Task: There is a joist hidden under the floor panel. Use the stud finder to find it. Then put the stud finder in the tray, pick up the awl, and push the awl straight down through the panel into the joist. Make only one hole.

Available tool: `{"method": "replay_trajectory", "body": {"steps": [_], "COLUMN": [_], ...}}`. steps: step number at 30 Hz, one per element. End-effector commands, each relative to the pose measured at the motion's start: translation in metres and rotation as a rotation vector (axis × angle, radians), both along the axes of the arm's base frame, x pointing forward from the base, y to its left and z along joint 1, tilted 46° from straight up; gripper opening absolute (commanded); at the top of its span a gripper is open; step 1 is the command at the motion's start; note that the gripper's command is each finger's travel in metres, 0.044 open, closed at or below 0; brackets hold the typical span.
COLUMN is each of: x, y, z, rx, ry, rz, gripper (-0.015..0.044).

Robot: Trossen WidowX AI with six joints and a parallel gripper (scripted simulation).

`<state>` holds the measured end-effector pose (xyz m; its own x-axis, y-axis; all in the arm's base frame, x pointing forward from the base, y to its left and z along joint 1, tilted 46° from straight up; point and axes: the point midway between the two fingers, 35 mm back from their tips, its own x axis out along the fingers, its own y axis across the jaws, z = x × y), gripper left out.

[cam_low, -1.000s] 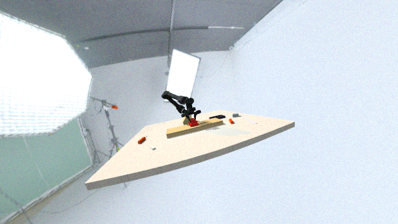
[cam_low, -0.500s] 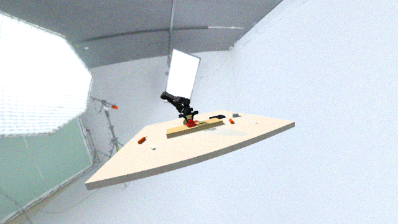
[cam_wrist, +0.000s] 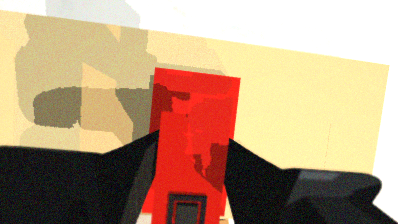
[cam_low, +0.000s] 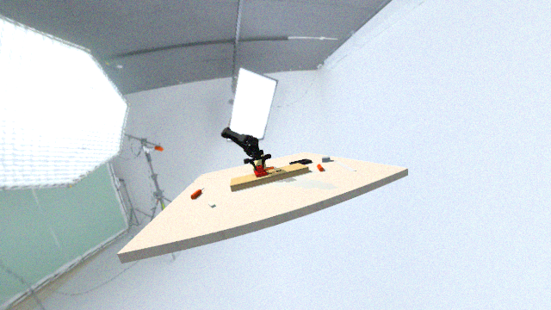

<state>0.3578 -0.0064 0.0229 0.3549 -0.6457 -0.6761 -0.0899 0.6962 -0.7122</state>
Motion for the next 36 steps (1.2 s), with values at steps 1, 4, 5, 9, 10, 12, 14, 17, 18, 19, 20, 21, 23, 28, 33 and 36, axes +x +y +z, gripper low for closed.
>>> {"method": "replay_trajectory", "body": {"steps": [1, 4, 5, 9, 10, 12, 14, 17, 18, 19, 20, 21, 23, 28, 33, 36], "x": [0.001, 0.001, 0.001, 0.002, 0.002, 0.002, 0.003, 0.003, 0.003, 0.003, 0.004, 0.004, 0.004, 0.005, 0.006, 0.006], "y": [-0.007, -0.01, -0.012, -0.016, -0.017, -0.02, -0.022, -0.026, -0.027, -0.028, -0.029, -0.03, -0.033, -0.039, -0.045, -0.048], "z": [0.007, 0.01, 0.011, 0.016, 0.018, 0.02, 0.022, 0.026, 0.027, 0.028, 0.03, 0.031, 0.033, 0.039, 0.045, 0.049], "rx": [-0.001, -0.002, -0.002, -0.002, -0.002, -0.002, -0.002, -0.003, -0.003, -0.003, -0.003, -0.003, -0.003, -0.003, -0.004, -0.004], "ry": [-0.001, -0.001, -0.001, -0.001, -0.001, -0.001, -0.001, -0.001, -0.001, -0.001, -0.001, -0.001, -0.002, -0.002, -0.002, -0.002], "rz": [-0.003, -0.003, -0.003, -0.003, -0.003, -0.003, -0.003, -0.003, -0.003, -0.003, -0.003, -0.003, -0.003, -0.003, -0.003, -0.003], "gripper": [0.0, 0.0, 0.0, 0.0, 0.0, 0.0, 0.0, 0.0, 0.0, 0.0, 0.0, 0.0, 0.0, 0.0, 0.0, 0.0]}}
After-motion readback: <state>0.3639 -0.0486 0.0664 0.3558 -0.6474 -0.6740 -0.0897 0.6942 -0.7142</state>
